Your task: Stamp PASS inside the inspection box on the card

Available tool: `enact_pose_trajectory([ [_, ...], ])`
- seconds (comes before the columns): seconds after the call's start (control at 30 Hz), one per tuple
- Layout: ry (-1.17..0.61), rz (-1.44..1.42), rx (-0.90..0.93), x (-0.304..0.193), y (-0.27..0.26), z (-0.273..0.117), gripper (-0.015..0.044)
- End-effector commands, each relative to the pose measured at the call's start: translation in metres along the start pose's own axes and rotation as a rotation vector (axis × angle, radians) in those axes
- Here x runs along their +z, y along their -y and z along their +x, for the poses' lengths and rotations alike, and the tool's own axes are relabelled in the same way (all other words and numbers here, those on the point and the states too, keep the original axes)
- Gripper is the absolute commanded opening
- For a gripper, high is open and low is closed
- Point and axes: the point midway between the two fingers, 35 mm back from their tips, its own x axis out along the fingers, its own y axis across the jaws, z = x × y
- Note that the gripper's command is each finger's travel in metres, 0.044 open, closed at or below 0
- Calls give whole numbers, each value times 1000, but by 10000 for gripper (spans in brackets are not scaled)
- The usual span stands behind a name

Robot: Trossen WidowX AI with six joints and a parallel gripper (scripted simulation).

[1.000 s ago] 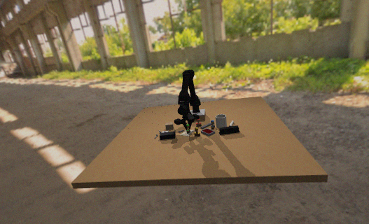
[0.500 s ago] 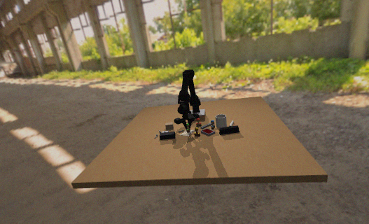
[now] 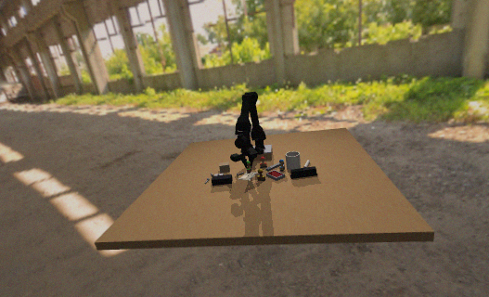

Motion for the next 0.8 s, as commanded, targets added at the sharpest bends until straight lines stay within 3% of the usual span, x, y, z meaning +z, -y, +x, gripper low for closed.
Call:
enact_pose_trajectory([
  [0.0,9,-3,-2,1,1,-8,0],
  [0.77,9,-3,-2,0,0,-45,0],
])
